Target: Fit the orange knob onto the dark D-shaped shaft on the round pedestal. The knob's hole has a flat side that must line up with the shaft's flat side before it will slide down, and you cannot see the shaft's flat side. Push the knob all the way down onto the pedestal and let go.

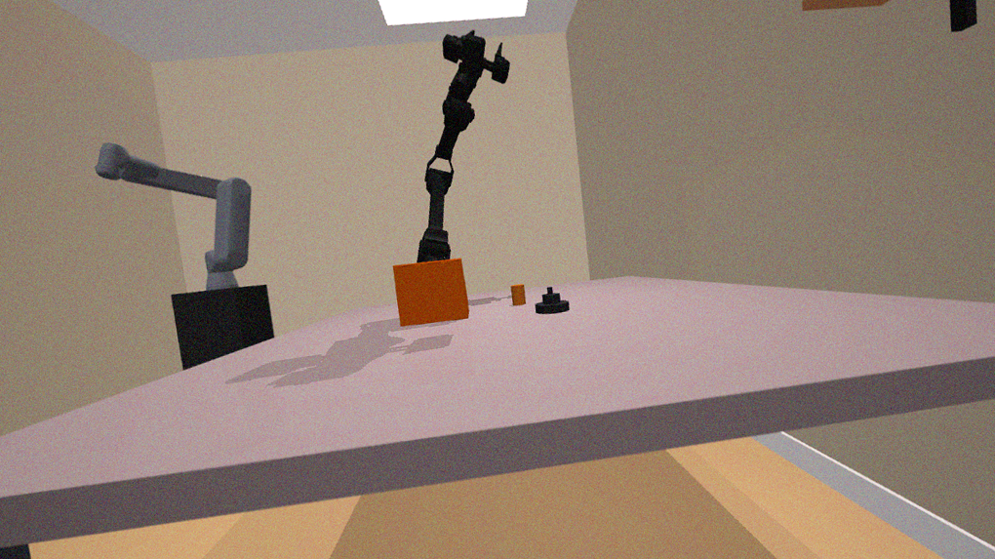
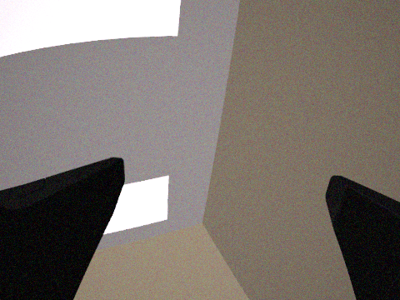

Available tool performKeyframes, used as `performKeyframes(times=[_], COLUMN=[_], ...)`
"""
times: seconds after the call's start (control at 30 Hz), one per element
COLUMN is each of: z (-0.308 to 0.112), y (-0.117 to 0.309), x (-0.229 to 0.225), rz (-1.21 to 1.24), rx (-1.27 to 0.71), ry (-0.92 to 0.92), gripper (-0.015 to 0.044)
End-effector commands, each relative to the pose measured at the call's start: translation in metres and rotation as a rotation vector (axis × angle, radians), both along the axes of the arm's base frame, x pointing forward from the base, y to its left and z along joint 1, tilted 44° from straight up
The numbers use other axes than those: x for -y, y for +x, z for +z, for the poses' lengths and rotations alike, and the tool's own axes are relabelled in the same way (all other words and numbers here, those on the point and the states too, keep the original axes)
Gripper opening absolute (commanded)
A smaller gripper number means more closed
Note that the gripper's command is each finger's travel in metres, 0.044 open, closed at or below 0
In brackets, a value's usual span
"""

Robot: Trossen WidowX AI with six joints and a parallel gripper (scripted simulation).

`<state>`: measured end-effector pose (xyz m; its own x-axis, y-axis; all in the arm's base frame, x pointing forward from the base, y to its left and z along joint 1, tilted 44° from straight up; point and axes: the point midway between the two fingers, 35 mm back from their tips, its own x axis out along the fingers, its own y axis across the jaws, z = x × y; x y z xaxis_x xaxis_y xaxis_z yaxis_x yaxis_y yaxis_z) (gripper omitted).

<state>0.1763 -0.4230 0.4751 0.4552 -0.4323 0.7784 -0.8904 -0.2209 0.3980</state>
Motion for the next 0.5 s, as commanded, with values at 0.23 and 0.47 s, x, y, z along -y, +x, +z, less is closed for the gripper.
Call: performKeyframes(times=[0.23, 0.47], z=[-0.050, -0.130], y=[0.067, 0.144], x=[0.011, -0.014], rz=[-0.121, -0.140], rx=[-0.341, -0.829], ry=[0.080, 0.038], gripper=[0.0440, 0.0440])
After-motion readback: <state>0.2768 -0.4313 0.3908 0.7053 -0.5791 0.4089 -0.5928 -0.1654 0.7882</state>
